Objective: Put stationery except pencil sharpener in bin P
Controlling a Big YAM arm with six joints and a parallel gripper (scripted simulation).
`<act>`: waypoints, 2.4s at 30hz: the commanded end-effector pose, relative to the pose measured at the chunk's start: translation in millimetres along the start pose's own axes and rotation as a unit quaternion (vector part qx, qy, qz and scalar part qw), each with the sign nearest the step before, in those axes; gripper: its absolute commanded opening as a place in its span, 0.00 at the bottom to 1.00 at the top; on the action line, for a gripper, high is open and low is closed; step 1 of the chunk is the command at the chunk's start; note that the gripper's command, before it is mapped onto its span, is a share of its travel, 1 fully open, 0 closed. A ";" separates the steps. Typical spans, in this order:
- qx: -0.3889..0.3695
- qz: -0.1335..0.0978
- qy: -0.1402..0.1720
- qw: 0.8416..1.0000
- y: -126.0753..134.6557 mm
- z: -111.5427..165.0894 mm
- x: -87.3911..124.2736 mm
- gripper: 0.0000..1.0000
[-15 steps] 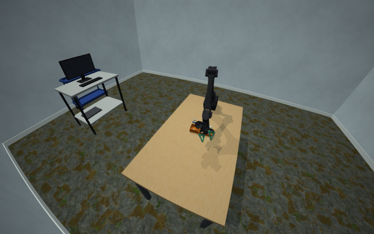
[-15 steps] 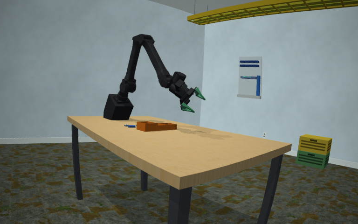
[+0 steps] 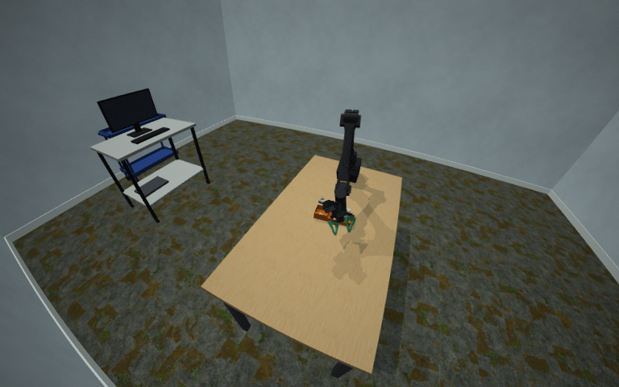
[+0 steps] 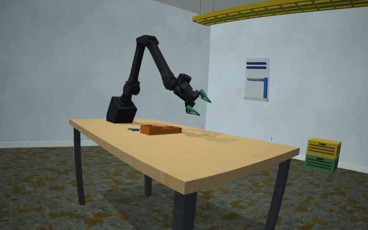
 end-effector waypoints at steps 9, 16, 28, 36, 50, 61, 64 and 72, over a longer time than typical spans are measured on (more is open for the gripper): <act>0.000 0.000 0.000 1.000 0.1 -0.1 0.1 0.08; 0.000 0.000 0.000 1.000 0.1 -0.1 0.1 0.08; 0.000 0.000 0.000 1.000 0.1 -0.1 0.1 0.08; 0.000 0.000 0.000 1.000 0.1 -0.1 0.1 0.08; 0.050 0.044 0.028 0.997 25.4 -50.2 69.4 0.08; 0.084 0.087 0.078 0.990 12.6 -41.8 96.2 0.08; 0.101 0.107 0.104 0.984 7.9 -38.2 111.3 0.08; 0.150 0.146 0.152 0.966 14.2 -57.0 139.1 0.08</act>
Point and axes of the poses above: the point where the finger pads meet when closed, its own x axis back along the fingers, its own y axis across the jaws, z = x × y, the point moved 10 cm from there along x, back along the fingers, and after that the axes turned 15 degrees about x, right-handed, at the moved point
